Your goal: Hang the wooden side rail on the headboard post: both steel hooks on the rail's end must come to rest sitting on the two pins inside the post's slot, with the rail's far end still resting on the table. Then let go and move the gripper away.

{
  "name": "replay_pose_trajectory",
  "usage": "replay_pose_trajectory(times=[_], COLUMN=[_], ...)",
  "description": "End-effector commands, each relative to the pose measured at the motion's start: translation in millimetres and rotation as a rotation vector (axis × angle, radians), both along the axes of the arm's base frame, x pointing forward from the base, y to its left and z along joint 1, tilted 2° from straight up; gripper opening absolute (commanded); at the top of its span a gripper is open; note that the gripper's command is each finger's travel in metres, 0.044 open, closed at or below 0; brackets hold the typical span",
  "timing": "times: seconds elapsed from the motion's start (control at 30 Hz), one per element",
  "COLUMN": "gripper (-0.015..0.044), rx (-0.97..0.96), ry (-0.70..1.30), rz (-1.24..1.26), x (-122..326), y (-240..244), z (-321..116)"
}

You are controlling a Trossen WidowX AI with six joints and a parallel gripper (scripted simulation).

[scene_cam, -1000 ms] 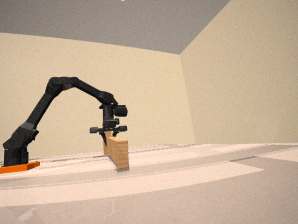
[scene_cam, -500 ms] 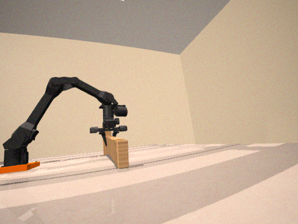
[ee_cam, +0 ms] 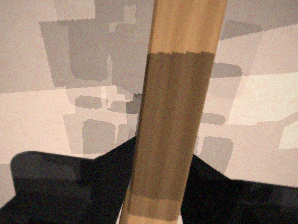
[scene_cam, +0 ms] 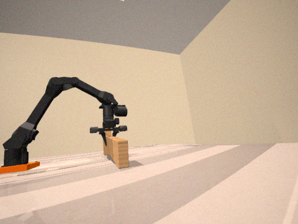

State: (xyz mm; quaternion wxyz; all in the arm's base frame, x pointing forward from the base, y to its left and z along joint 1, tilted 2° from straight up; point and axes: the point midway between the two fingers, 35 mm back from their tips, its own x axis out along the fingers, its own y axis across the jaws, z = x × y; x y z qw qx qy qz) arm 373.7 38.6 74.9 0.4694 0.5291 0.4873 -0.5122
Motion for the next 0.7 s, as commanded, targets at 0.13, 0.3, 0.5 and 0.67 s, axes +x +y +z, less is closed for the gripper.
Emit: replay_pose_trajectory(times=[0.13,0.3,0.5,0.67], gripper=[0.0000,0.0000,0.0000,0.0000], rx=[0.003,0.003,0.003,0.003], ry=[-0.014,-0.014,-0.014,-0.014], rz=[-0.001,-0.001,-0.001,-0.001], x=[3.3,3.0,2.4,1.9], y=[1.9,2.5,3.3,3.9], z=[2.8,2.3,1.6,1.1])
